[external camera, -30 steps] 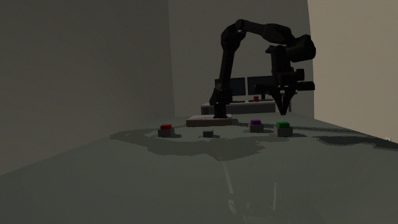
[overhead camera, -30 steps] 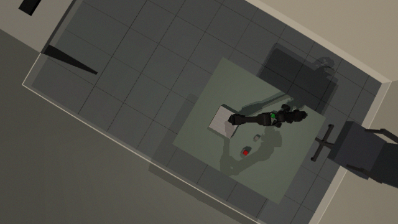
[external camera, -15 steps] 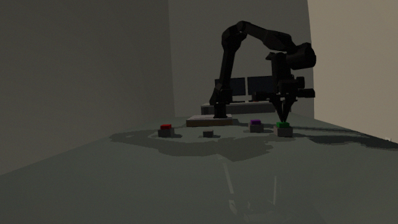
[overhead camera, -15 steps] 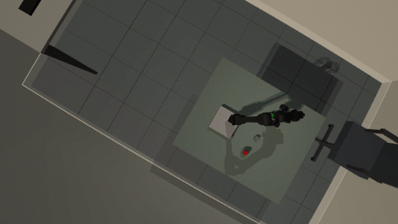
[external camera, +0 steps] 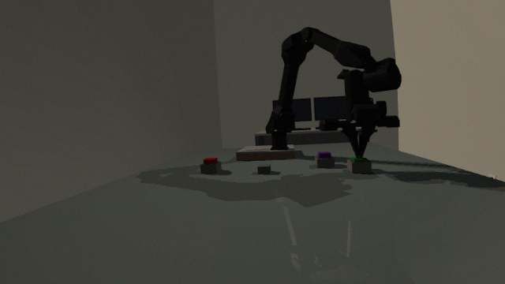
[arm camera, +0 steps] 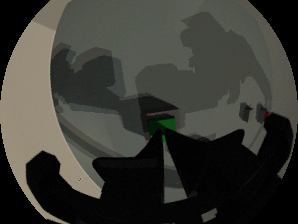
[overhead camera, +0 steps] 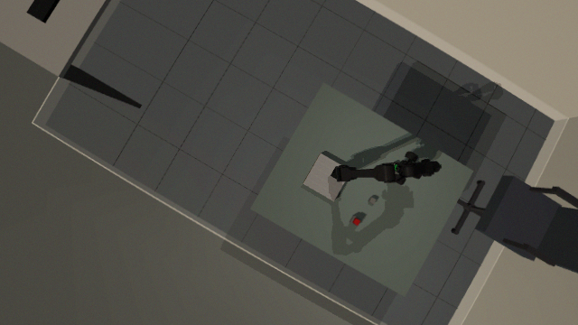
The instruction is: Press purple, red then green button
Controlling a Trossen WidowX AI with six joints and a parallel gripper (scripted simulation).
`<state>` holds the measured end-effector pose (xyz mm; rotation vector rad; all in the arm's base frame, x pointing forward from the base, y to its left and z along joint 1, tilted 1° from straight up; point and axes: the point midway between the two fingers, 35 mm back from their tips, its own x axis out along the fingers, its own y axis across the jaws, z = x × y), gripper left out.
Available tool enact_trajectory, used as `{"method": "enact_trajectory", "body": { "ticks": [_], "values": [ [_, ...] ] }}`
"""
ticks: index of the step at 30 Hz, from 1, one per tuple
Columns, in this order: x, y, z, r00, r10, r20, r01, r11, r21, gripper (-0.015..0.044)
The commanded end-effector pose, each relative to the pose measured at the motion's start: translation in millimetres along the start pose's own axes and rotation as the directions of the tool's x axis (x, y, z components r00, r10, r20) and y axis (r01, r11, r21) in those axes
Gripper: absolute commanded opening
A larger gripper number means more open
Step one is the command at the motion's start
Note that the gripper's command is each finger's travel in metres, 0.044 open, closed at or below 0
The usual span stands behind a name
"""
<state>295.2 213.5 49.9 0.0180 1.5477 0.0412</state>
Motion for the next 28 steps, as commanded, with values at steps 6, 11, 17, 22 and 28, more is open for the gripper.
{"method": "enact_trajectory", "body": {
  "ticks": [6,11,17,22,28],
  "values": [
    [1.4,-0.7,-0.4,1.0,-0.004,-0.002,0.004,1.0,0.005,0.002],
    [-29.7,-0.3,-0.1,1.0,-0.004,-0.002,0.004,1.0,0.004,0.002],
    [-34.4,-0.4,-1.8,1.0,-0.004,-0.002,0.004,1.0,0.005,0.0046],
    [-86.1,-5.7,-45.5,1.0,-0.005,-0.006,0.005,1.0,0.005,0.0178],
    [-93.4,-7.4,-52.6,1.0,-0.005,-0.007,0.005,1.0,0.005,0.0309]
  ]
}}
